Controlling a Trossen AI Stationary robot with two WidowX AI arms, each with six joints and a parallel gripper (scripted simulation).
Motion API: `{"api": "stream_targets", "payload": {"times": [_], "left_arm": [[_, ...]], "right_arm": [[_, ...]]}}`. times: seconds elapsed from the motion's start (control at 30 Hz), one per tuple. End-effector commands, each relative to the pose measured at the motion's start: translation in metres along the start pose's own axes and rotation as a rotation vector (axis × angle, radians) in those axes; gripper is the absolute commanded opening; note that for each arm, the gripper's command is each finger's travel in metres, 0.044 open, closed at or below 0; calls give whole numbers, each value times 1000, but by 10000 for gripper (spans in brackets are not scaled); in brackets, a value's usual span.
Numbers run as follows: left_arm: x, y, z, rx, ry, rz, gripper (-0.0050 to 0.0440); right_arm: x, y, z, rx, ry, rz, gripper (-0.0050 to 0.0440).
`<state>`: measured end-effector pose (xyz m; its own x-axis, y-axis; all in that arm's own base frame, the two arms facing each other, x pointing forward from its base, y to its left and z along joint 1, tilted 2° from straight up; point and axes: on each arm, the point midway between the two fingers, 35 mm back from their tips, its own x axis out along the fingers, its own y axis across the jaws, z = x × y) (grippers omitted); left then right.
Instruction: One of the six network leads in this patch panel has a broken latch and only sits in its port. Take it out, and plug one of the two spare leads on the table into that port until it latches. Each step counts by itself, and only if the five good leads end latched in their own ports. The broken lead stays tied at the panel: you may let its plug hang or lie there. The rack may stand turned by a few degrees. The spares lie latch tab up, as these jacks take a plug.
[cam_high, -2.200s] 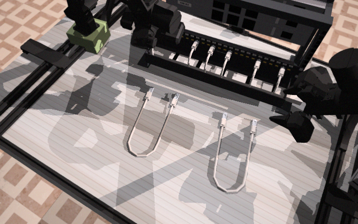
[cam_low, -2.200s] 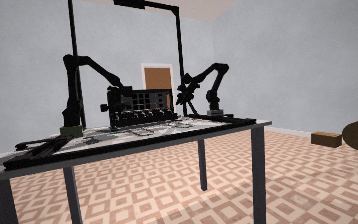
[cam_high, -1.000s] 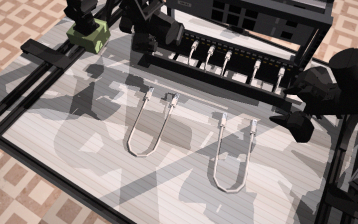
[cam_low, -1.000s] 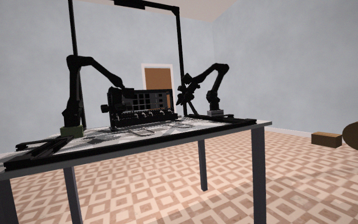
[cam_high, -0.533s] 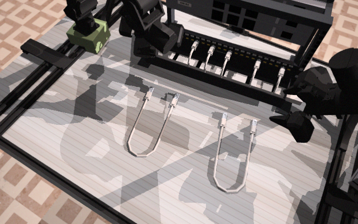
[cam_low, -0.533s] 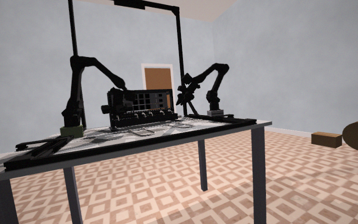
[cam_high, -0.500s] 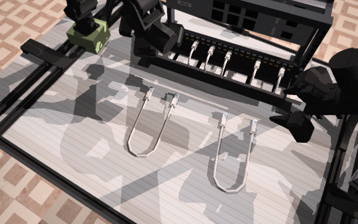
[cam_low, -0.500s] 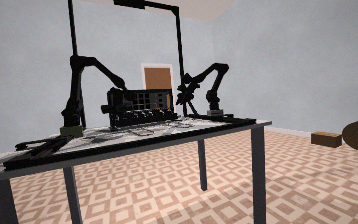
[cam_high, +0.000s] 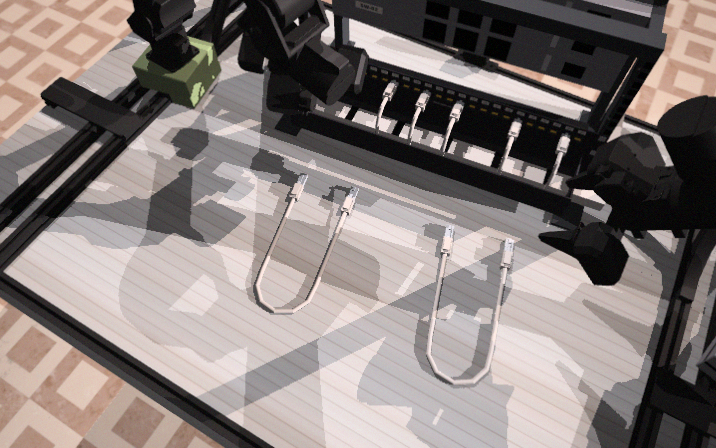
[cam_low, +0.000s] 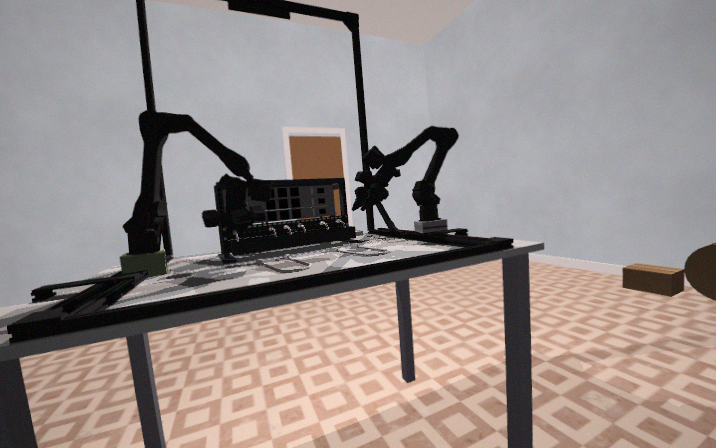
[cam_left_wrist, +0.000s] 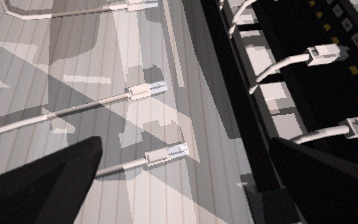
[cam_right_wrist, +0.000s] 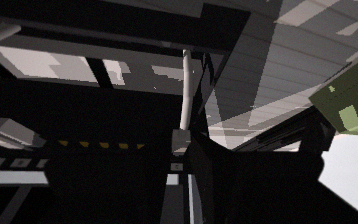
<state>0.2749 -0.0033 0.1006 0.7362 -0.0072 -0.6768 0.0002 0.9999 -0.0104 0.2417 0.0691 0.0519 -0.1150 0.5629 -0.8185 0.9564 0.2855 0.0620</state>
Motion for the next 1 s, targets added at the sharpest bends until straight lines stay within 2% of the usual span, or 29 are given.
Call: {"api": "stream_targets", "payload": {"times": [0.0,0.17,0.2,0.97], "left_arm": [[0,0,0,0,0,0,440],[0,0,0,0,0,0,440],[0,0,0,0,0,0,440],[0,0,0,0,0,0,440]], "right_arm": [[3,-1,-6,-11,13,-7,55],[3,-1,-6,-11,13,-7,55],[0,0,0,4,-2,2,176],[0,0,0,3,-1,2,176]]}}
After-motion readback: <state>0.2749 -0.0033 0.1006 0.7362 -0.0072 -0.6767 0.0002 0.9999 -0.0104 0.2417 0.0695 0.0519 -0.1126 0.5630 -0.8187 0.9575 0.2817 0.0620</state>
